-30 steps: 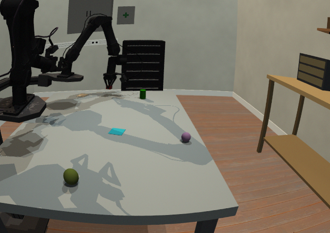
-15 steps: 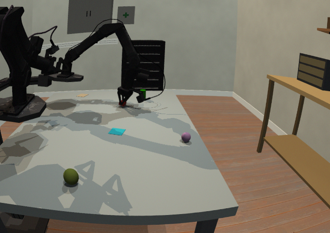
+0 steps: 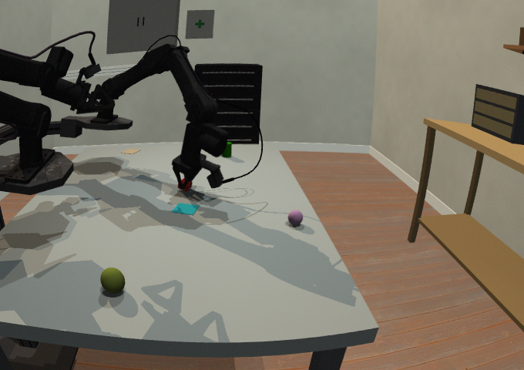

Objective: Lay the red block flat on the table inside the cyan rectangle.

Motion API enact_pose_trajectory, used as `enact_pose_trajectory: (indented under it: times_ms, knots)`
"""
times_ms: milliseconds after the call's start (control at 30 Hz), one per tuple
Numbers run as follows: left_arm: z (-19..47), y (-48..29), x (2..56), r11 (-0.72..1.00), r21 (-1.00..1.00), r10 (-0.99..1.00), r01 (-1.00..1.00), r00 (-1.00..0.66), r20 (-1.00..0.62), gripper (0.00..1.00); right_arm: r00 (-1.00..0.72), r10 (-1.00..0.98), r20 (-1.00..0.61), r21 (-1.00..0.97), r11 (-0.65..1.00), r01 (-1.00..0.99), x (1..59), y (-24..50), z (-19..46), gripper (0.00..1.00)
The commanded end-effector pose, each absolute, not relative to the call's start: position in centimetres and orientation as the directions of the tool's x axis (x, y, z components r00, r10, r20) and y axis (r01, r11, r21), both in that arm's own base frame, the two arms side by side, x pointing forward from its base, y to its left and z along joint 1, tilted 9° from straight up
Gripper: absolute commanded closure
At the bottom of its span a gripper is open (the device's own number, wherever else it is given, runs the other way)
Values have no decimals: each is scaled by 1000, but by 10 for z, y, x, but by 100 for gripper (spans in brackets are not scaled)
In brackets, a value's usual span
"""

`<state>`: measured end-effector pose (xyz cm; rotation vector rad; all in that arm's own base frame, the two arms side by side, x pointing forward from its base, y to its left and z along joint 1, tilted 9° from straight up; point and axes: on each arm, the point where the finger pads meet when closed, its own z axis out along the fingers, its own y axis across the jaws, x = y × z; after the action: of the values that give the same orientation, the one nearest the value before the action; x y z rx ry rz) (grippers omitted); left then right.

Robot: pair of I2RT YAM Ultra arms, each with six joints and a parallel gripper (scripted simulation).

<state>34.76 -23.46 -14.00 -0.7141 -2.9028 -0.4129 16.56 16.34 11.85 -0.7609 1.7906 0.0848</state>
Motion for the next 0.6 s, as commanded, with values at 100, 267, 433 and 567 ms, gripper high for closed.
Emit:
enact_pose_trajectory:
  times_ms: [100, 267, 433, 567]
  knots:
    - [-137, -287, 340, 868, 285, 381, 408, -913, 146, 73, -223, -401, -888, -249, 830, -499, 163, 125, 144, 0]
    - [-128, -356, 335, 889, 230, 404, 396, -915, 13, 73, -226, -287, -931, -172, 890, -423, 169, 99, 164, 0]
    - [-100, -396, 352, 946, 93, 320, 311, -940, -118, 73, -220, -252, -943, -150, 907, -393, 171, 90, 174, 0]
    - [-95, -393, 355, 956, 74, 291, 283, -949, -123, 73, -220, -252, -943, -151, 907, -393, 171, 90, 174, 0]
